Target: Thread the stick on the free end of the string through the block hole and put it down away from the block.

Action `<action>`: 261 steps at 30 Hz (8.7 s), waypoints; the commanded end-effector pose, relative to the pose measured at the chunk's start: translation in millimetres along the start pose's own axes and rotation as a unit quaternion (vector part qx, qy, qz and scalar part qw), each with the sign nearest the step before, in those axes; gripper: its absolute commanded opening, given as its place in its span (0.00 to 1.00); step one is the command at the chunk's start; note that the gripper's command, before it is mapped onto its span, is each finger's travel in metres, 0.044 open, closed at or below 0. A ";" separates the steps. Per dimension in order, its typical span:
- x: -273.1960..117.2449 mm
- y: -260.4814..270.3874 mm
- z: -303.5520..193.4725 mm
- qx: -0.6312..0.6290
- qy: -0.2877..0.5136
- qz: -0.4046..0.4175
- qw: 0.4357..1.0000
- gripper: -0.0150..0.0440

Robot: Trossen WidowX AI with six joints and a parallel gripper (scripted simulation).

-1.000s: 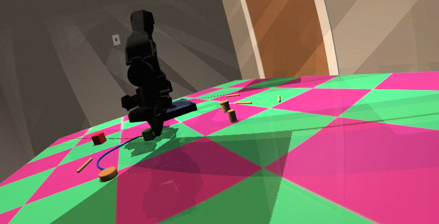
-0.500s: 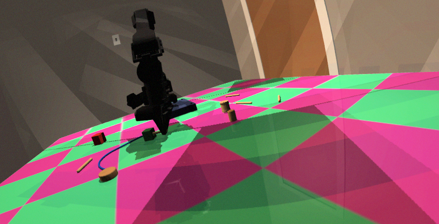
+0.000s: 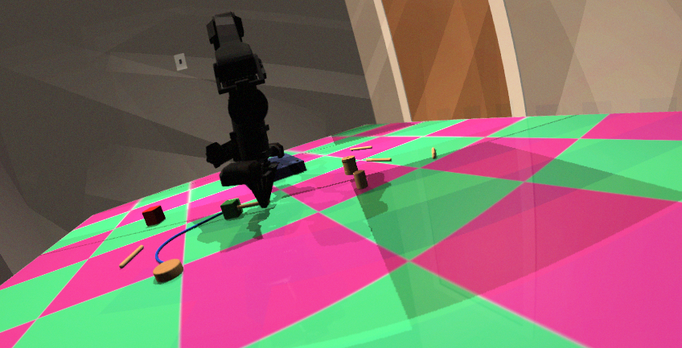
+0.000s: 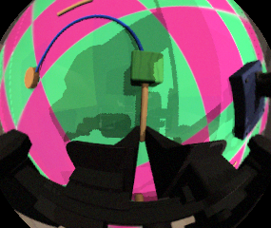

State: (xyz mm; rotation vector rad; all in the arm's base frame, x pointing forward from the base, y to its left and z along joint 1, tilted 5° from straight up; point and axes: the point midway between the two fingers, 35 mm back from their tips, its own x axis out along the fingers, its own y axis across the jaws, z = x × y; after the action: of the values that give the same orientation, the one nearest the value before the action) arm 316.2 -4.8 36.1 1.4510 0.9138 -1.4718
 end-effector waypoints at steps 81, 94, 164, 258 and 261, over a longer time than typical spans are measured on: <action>2.9 -2.0 -64.2 -0.017 0.003 0.017 1.000 0.25; 2.9 -2.0 -64.2 -0.017 0.003 0.017 1.000 0.25; 2.9 -2.0 -64.2 -0.017 0.003 0.017 1.000 0.25; -105.3 1.9 -54.1 -0.017 0.012 0.037 0.999 1.00; -105.3 1.9 -54.1 -0.017 0.012 0.037 0.999 1.00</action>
State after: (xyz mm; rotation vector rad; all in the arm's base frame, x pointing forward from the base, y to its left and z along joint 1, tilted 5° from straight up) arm 334.0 52.8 137.9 1.4641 0.8874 -1.3815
